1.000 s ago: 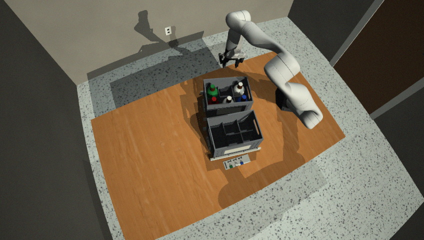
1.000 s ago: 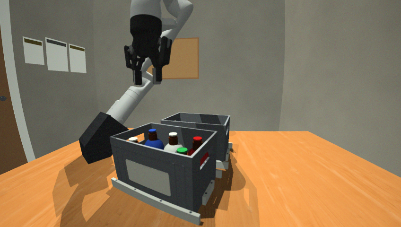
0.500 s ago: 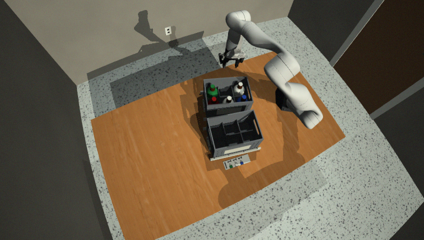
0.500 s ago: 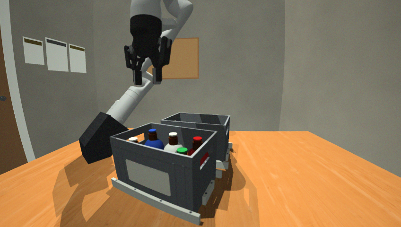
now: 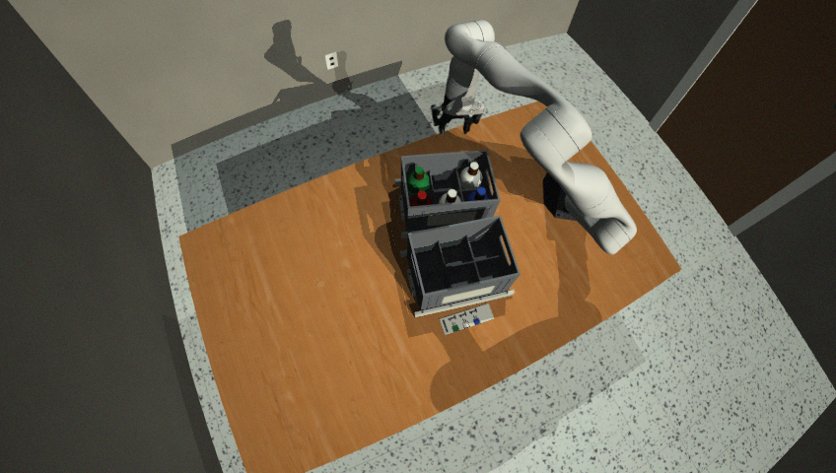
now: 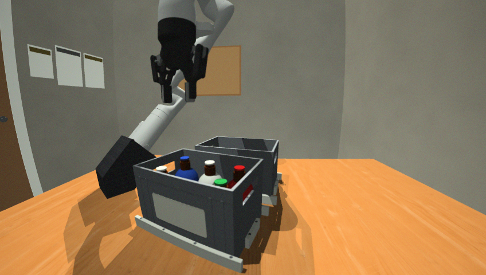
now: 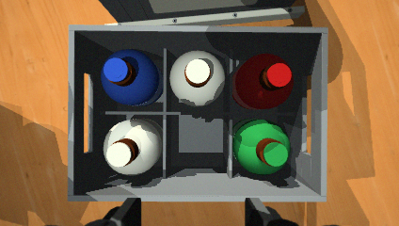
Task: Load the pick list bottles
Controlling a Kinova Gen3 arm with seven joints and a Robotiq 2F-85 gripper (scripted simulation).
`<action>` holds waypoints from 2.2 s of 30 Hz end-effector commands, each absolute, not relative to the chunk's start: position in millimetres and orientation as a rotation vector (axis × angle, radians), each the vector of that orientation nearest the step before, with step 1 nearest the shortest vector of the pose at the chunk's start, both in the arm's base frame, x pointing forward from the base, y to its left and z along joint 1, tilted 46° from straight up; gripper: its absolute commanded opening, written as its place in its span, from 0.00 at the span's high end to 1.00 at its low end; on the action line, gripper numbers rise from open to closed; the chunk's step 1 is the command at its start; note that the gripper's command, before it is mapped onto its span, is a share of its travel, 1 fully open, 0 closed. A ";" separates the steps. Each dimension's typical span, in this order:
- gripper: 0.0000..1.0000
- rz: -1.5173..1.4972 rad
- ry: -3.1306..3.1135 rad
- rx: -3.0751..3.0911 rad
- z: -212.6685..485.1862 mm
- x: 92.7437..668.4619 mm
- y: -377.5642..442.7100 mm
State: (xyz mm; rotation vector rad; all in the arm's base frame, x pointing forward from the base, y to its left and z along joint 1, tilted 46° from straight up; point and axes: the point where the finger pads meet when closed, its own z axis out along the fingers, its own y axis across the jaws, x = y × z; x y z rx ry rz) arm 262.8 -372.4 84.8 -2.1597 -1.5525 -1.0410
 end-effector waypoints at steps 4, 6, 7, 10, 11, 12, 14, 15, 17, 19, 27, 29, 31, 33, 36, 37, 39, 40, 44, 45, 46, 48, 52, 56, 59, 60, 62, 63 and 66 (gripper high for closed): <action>0.33 -1.040 -1.549 -2.161 84.1 261.1 -373.2; 0.33 -1.040 -1.549 -2.161 84.1 261.1 -373.2; 0.33 -1.040 -1.549 -2.161 84.1 261.1 -373.2; 0.33 -1.040 -1.549 -2.161 84.1 261.1 -373.2; 0.33 -1.040 -1.549 -2.161 84.1 261.1 -373.2; 0.33 -1.040 -1.549 -2.161 84.1 261.1 -373.2; 0.33 -1.040 -1.549 -2.161 84.1 261.1 -373.2; 0.33 -1.040 -1.549 -2.161 84.1 261.1 -373.2; 0.33 -1.040 -1.549 -2.161 84.1 261.1 -373.2; 0.33 -1.040 -1.549 -2.161 84.1 261.1 -373.2; 0.33 -1.101 -1.855 -2.006 70.6 294.4 -365.9; 0.33 -1.118 -1.935 -1.957 67.5 303.7 -363.6; 0.33 -1.127 -1.975 -1.932 65.9 308.3 -362.5; 0.33 -1.136 -2.013 -1.907 64.5 313.3 -361.3; 0.33 -1.158 -2.131 -1.824 59.7 326.9 -357.9; 0.33 -1.165 -2.170 -1.795 58.1 331.5 -356.8; 0.33 -1.179 -2.246 -1.736 55.0 340.8 -354.5; 0.33 -1.185 -2.283 -1.705 53.4 345.4 -353.4; 0.33 -1.208 -2.431 -1.574 47.2 363.9 -348.8; 0.33 -1.213 -2.467 -1.540 45.7 368.6 -347.7; 0.33 -1.217 -2.503 -1.505 44.1 373.2 -346.5; 0.33 -1.222 -2.538 -1.469 42.5 377.8 -345.4; 0.33 -1.233 -2.641 -1.358 39.7 386.4 -343.3; 0.33 -1.245 -2.768 -1.207 39.4 384.0 -344.4; 0.33 -1.250 -2.861 -1.081 39.3 383.9 -344.1; 0.33 -1.251 -2.892 -1.038 39.4 383.9 -344.2; 0.33 -1.251 -2.950 -0.949 39.4 384.0 -344.3; 0.33 -1.251 -2.979 -0.904 39.4 384.0 -344.2; 0.33 -1.250 -3.006 -0.858 39.4 384.0 -344.2</action>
